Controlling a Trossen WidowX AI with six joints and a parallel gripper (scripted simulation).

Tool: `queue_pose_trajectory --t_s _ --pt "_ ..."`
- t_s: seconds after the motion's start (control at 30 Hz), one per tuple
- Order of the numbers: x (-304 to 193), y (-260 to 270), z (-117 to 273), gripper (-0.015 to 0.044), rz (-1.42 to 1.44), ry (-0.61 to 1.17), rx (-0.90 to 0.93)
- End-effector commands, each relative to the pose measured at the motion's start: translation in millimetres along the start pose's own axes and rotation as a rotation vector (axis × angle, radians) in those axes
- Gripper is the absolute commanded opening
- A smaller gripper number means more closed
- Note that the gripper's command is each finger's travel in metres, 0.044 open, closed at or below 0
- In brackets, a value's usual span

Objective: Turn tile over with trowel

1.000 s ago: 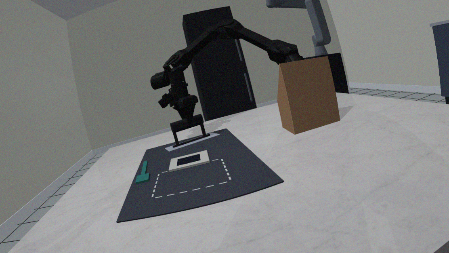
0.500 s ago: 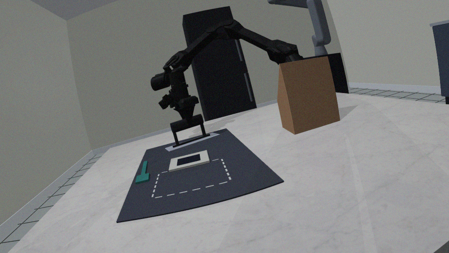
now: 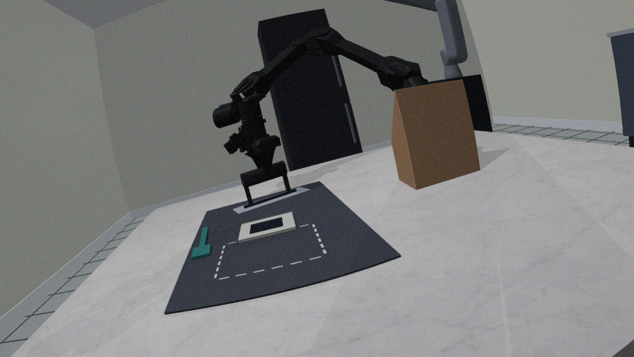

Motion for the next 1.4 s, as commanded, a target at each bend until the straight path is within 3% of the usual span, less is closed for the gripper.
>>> queue_pose_trajectory --t_s 0.0,1.37 --pt "0.3 -1.0 -0.4 0.0130 0.061 0.000 -0.006" --pt "0.3 -0.9 -0.4 0.0130 1.190 0.004 -0.005"
Point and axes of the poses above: the point midway between the two fingers, 35 mm back from their tips, its own z axis back along the fingers, its own y axis across the jaws, x = y × z, the point moved 4 cm from there along z, back along the fingers, and after that the axes turned 1 degree about -z, right-handed, at the moved point
